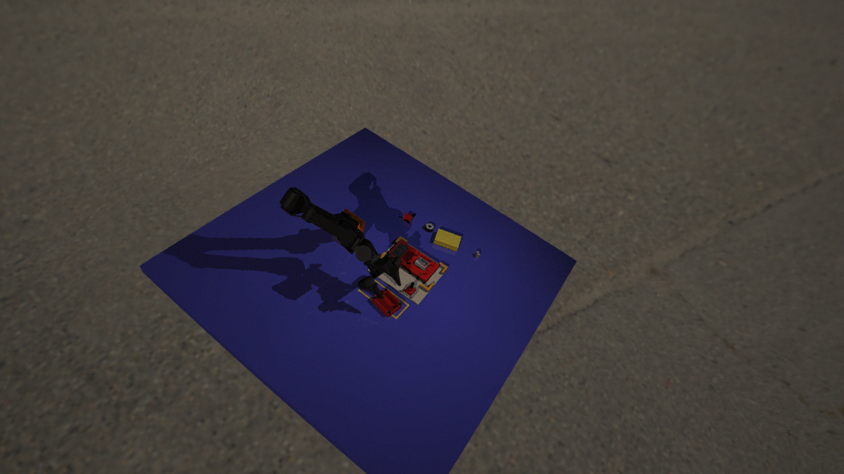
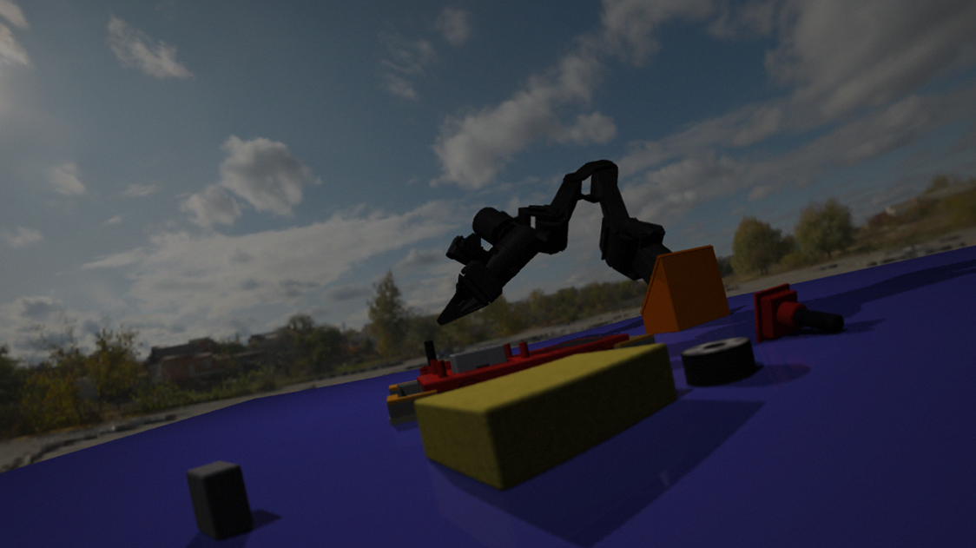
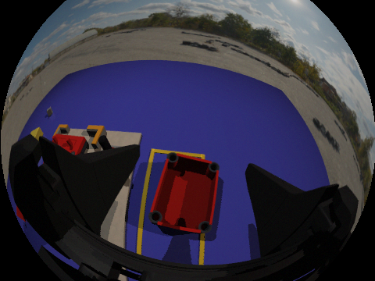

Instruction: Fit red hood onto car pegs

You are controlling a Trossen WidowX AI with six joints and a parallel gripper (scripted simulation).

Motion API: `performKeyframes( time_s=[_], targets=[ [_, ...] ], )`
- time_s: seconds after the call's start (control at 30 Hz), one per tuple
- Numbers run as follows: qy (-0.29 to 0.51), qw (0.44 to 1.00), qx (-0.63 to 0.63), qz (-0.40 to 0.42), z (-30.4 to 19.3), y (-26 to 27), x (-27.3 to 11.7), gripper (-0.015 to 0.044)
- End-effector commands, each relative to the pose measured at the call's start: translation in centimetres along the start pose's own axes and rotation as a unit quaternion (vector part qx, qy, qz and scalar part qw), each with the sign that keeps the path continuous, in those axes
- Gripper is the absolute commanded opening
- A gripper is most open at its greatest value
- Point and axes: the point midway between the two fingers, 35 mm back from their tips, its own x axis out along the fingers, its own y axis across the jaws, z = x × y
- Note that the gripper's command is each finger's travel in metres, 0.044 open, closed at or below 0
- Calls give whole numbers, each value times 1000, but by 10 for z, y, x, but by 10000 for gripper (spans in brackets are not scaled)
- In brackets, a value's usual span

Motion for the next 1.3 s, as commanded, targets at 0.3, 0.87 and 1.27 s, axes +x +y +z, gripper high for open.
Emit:
performKeyframes(
  time_s=[0.3, 0.87, 1.27],
  targets=[
    [-15, 999, 31, -7, 0, -2, -2, 440],
    [-15, 999, 32, -7, -12, -1, 8, 440],
    [-16, 999, 32, -8, -21, 0, 15, 440]
  ],
)
